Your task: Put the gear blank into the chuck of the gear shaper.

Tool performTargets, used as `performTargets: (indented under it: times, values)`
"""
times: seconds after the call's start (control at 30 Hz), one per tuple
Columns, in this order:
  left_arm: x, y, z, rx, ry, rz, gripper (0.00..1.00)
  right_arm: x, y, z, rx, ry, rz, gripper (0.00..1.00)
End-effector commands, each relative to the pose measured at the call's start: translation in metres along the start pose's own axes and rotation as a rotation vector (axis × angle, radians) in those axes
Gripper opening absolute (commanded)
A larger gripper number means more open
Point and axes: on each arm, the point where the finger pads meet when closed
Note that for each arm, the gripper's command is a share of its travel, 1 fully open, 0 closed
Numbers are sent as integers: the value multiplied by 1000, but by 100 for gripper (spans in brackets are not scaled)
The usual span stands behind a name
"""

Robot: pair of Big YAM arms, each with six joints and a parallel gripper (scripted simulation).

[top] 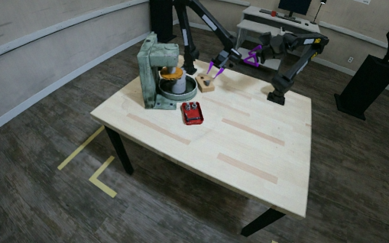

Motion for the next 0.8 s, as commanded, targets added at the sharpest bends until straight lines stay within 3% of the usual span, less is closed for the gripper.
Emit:
performTargets:
  times: [0.0,0.3,0.77]
  values:
    - [-13,-10,10,7,-52,75,100,8,3,-5,-52,-99,268,53]
    - [-24,-6,5,-6,-64,88,100,27,-1,6,-129,-122,340,53]
    - [-21,-5,6,-1,-54,73,100,22,-2,26,-114,-122,342,53]
Point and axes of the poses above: on each arm, the point where the finger pads meet when closed, its own z axis out along the fingers, its own y axis across the jaws, x = y × z, and after that the axes turned 3 degrees about z, right-handed
